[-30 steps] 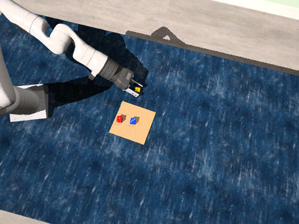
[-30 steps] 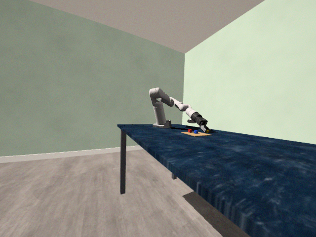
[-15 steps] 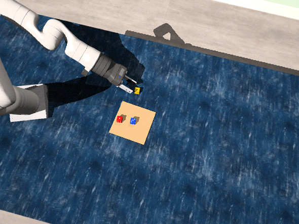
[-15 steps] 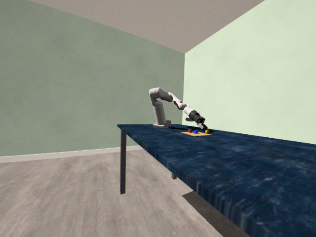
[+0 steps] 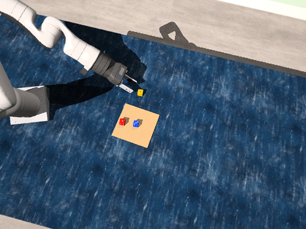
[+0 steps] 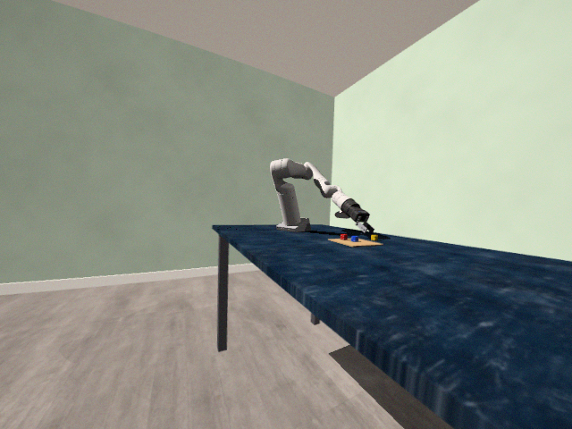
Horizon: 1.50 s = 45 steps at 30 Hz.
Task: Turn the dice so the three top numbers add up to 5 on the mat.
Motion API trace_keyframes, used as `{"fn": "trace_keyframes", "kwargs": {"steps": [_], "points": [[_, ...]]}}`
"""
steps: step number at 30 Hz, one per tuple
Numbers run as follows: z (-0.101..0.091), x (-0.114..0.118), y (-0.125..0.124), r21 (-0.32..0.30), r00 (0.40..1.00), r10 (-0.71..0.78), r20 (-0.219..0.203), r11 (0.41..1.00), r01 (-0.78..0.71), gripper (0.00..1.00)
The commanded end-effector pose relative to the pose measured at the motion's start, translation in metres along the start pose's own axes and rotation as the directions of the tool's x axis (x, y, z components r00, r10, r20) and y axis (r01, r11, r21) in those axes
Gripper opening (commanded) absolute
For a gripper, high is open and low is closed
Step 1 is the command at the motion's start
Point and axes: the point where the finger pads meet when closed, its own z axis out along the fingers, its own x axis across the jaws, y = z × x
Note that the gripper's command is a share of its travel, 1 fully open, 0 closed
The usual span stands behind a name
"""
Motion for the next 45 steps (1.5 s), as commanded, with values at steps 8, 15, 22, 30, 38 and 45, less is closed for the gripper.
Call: {"fn": "trace_keyframes", "kwargs": {"steps": [8,15,22,30,38,45], "points": [[-0.011,0.001,0.019,0.002,1.000,0.003,-0.001,1.000,-0.003,0.70],[-0.021,0.001,0.039,0.002,1.000,0.003,-0.001,1.000,-0.003,0.70],[-0.029,0.000,0.053,0.002,1.000,0.003,-0.001,1.000,-0.003,0.70],[-0.029,0.000,0.053,0.004,1.000,0.003,-0.001,1.000,-0.003,0.70],[-0.028,0.000,0.055,0.037,1.000,0.004,-0.001,0.999,-0.004,0.70],[-0.026,-0.001,0.058,0.092,1.000,0.006,-0.002,0.996,-0.006,0.70]]}}
